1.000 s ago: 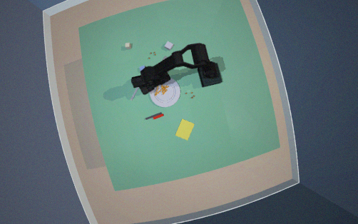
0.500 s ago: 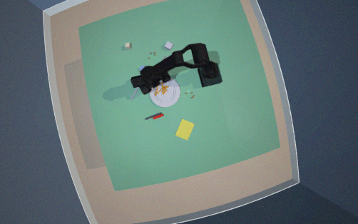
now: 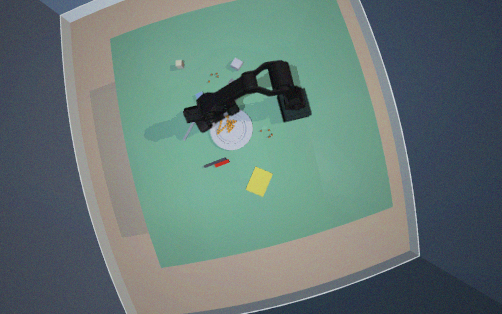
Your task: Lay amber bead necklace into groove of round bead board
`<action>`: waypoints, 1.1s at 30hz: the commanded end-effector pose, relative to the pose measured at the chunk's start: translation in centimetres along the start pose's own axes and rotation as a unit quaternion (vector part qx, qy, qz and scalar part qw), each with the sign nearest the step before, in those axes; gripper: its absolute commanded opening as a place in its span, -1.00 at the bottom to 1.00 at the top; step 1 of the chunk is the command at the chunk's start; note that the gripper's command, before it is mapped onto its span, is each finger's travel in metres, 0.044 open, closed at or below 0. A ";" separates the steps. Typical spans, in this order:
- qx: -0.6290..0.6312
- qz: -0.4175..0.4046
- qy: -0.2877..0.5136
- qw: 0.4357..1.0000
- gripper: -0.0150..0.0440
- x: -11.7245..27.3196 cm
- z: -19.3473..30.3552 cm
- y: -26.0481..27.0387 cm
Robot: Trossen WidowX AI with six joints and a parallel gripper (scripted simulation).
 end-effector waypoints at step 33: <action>0.904 0.001 0.000 0.427 -0.08 3.1 0.9 0.0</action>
Point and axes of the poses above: the point midway between the two fingers, 35 mm back from their tips, its own x axis back along the fingers, its own y axis across the jaws, z = x × y, the point moved 10 cm from there along x, back along the fingers, and after that the axes turned 15 degrees about -x, right-handed, at the moved point
